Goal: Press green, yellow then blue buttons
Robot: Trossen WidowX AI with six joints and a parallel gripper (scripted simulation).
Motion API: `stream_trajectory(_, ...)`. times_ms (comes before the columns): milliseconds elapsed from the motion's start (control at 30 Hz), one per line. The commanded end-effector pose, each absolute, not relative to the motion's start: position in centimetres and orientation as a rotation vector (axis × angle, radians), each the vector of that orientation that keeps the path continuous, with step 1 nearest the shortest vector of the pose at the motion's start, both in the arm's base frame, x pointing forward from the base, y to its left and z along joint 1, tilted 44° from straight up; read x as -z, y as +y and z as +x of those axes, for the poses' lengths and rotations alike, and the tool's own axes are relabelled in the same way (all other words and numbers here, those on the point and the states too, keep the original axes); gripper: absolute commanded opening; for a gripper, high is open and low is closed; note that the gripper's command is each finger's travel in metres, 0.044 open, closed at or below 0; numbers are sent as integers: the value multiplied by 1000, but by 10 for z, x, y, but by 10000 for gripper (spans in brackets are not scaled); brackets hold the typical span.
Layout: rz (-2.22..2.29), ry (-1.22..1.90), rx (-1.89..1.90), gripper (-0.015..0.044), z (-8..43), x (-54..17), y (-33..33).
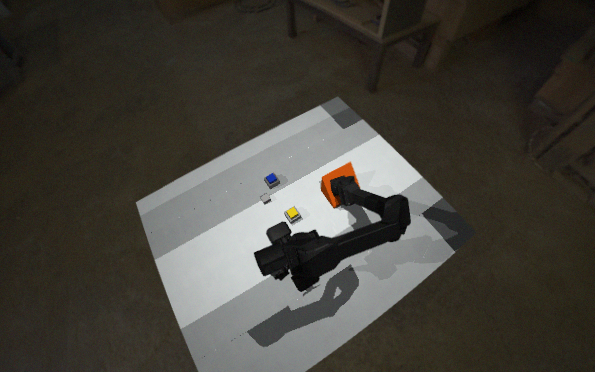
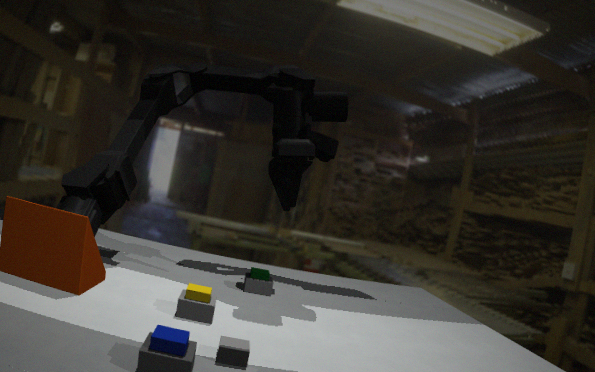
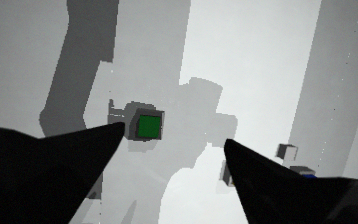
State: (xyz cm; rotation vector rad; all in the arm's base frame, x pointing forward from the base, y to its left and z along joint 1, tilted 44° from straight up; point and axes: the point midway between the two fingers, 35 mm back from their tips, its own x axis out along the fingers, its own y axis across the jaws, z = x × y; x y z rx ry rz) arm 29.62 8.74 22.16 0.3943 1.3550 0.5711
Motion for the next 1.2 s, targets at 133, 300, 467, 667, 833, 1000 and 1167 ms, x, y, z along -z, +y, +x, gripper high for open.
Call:
stream_trajectory(133,435,1505,-756,400,271,-209,116)
stream_trajectory(300,433,1505,-755,295,270,-187,137)
stream_trajectory(467,436,1503,-758,164,265,-165,158)
stream_trajectory(667,436,1503,-758,20,265,-165,158)
stream_trajectory(833,436,1503,-758,20,265,-165,158)
stream_trajectory(1000,436,1503,-758,20,265,-163,160)
stream_trajectory(1167,436,1503,-758,20,264,-158,165)
